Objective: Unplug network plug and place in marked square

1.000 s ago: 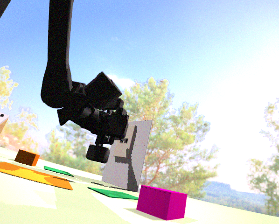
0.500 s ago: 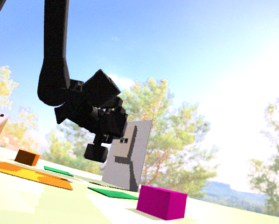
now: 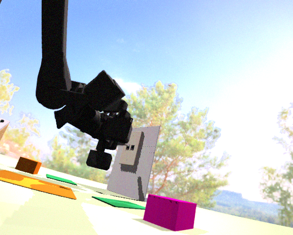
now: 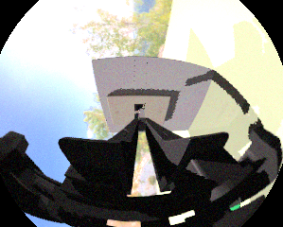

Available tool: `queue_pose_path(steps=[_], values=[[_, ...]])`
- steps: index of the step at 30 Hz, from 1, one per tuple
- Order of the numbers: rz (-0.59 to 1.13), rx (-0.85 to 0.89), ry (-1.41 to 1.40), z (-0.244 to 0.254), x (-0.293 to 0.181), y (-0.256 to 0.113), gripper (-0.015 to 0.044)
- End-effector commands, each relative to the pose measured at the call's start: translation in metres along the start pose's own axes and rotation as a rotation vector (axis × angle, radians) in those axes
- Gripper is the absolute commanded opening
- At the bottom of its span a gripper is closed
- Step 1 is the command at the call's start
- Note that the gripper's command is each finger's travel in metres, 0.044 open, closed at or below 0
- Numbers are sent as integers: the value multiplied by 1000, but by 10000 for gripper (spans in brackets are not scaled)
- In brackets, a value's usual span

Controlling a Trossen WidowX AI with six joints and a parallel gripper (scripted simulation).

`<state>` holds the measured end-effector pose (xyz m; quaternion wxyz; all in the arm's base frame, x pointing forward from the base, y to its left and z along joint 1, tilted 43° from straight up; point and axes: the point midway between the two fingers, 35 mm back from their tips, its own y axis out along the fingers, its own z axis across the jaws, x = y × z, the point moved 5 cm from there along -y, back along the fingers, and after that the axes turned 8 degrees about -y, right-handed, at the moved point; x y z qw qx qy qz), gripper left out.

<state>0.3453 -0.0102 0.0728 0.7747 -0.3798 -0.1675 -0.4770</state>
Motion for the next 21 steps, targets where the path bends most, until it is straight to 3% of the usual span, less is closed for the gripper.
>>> queue_pose_path(steps=[1, 21], values=[[7, -3, -2, -2, -2, -3, 0], [8, -3, -2, -2, -1, -14, 0]])
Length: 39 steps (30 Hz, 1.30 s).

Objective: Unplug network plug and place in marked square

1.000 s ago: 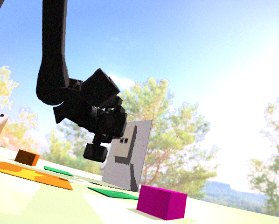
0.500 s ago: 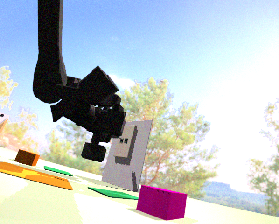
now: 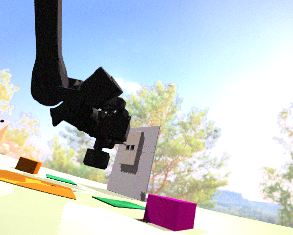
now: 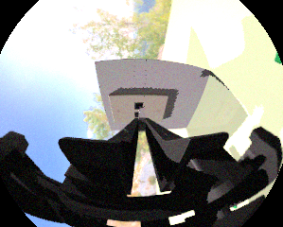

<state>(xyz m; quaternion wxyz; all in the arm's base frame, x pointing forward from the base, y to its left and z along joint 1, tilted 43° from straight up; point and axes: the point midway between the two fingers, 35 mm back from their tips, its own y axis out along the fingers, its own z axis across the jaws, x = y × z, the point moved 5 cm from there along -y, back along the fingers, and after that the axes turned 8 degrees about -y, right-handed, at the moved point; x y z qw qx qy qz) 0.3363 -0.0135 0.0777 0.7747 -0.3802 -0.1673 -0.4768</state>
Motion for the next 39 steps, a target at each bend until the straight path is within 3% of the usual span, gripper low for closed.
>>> queue_pose_path(steps=[1, 21, 39], values=[[7, -3, -2, -2, -2, -3, 0], [8, -3, -2, -2, -1, -13, 0], [7, -2, 0, 49, -10, -22, 0]])
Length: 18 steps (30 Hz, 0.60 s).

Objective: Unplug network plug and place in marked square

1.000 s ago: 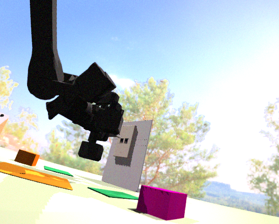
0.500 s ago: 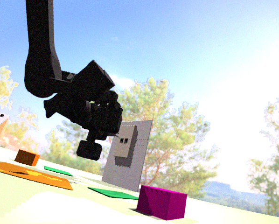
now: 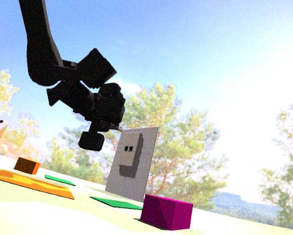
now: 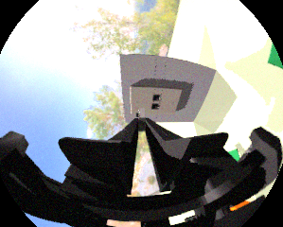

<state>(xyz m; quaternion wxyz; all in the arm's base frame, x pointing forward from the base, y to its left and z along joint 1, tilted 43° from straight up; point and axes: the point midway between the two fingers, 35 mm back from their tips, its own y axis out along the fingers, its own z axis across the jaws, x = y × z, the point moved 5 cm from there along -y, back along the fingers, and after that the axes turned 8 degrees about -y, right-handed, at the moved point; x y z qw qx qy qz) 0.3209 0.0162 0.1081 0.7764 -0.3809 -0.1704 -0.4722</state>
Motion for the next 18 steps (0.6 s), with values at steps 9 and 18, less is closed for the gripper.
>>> queue_pose_path(steps=[9, 18], values=[[0, -46, 49, 17, -8, -9, 0], [-41, -290, 263, -1, -15, -17, 0]])
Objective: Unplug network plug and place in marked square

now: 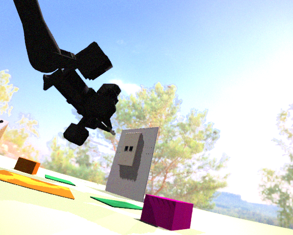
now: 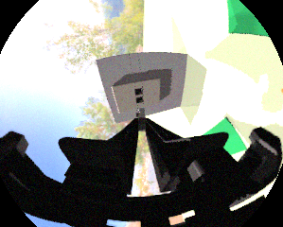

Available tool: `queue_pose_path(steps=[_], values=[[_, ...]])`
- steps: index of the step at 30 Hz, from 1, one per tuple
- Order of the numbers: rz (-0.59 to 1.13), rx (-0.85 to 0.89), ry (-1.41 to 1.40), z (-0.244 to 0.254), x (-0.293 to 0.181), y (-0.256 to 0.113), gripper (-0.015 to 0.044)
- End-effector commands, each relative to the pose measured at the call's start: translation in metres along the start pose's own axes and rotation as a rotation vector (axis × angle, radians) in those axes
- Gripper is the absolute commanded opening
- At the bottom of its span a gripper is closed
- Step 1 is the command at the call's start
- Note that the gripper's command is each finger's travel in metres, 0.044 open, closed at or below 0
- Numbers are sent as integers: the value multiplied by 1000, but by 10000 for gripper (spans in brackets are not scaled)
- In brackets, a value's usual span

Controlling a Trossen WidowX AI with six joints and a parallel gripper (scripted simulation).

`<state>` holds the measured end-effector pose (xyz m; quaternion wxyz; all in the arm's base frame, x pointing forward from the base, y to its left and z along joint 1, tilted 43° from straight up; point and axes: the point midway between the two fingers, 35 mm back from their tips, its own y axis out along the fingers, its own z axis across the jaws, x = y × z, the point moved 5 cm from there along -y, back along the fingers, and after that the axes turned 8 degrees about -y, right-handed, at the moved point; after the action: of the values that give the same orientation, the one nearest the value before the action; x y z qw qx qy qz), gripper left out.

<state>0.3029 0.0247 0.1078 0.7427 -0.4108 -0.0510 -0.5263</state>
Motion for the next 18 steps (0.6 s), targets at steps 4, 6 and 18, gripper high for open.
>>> queue_pose_path(steps=[4, 6, 18], values=[[-64, -187, 161, -15, -1, -7, 0], [-87, -237, 199, -20, -2, -10, 0], [-271, -494, 353, -42, 1, -35, 0]])
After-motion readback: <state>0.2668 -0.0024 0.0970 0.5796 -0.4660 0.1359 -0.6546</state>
